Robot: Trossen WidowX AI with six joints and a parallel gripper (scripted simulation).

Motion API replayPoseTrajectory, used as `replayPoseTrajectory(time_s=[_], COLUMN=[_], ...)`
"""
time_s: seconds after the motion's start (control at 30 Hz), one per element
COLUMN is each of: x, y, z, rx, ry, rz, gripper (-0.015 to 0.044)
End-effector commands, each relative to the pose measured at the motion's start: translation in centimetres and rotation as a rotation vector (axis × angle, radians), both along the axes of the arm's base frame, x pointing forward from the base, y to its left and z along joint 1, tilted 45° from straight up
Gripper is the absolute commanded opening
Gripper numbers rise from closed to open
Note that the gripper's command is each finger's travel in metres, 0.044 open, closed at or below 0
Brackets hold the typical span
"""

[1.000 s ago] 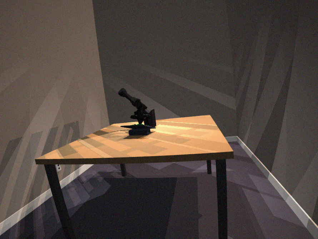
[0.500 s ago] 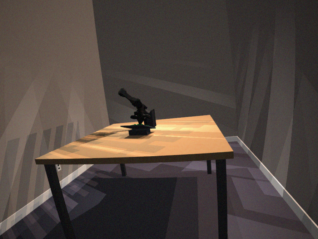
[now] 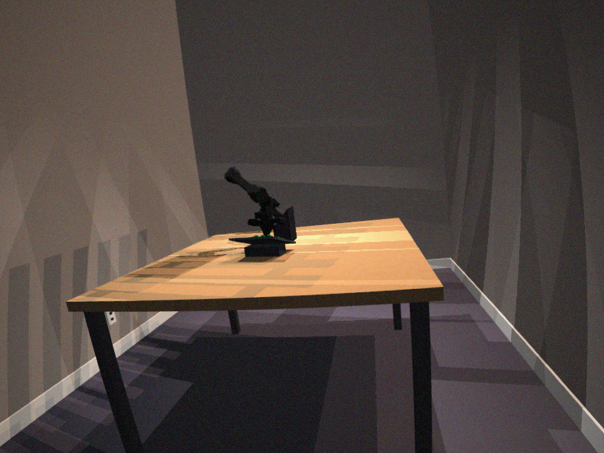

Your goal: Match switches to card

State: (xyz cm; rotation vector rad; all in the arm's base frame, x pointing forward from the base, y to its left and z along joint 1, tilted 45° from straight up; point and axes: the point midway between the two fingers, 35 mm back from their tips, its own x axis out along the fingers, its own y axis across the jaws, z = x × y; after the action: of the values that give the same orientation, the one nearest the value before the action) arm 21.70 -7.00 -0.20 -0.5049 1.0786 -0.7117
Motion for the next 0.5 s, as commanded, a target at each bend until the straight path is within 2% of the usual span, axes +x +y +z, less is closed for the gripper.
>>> replayPoseTrajectory(time_s=[0.0, 0.47], x=[0.00, 0.05], y=[-0.04, -0.18], z=[-0.12, -0.24], rx=[0.002, 0.002], ry=[0.003, 0.003], rz=[0.002, 0.002], gripper=[0.0000, 0.0000])
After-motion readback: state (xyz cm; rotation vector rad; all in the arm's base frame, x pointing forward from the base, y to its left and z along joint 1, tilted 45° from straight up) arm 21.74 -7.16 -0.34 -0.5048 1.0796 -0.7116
